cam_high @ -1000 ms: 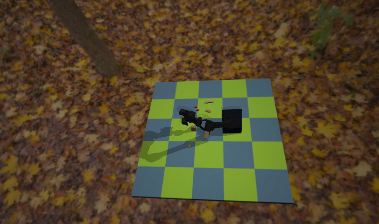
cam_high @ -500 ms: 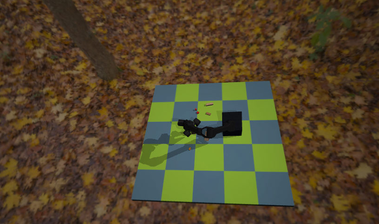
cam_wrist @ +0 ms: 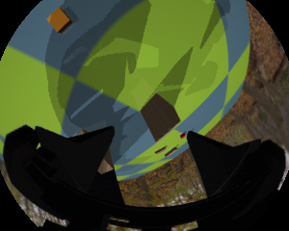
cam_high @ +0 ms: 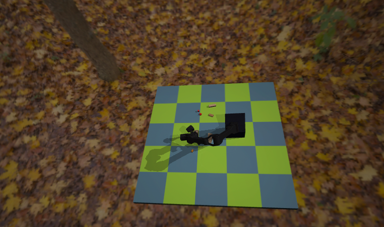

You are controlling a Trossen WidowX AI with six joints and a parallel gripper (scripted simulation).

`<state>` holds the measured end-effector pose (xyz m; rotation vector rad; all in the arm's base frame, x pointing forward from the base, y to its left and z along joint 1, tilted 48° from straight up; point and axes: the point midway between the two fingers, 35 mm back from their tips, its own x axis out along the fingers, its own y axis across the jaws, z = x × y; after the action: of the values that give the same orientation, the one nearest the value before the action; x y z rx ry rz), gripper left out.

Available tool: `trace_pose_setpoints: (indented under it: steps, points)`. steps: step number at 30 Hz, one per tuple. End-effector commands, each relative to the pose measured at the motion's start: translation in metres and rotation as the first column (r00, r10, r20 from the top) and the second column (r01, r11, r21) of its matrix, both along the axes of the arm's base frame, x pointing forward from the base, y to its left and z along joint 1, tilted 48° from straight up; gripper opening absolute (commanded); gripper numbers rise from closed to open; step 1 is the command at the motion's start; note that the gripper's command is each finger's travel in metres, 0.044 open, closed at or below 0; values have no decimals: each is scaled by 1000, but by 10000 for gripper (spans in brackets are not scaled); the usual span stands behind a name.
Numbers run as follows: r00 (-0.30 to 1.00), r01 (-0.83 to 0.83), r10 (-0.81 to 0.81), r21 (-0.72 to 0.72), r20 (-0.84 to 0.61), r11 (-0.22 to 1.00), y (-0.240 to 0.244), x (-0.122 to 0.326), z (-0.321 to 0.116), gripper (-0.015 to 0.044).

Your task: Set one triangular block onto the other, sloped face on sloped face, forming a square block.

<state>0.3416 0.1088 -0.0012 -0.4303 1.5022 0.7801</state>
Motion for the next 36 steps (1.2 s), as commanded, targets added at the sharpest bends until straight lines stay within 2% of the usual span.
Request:
trace_pose_setpoints:
  steps: [1,16,36]
  points:
    - [615,-748,781,-236,105,621,19,4,38,440]
    - [600,-759,793,-241,102,605,19,4,37,440]
    - [600,-759,793,-241,102,605,19,8,5,440]
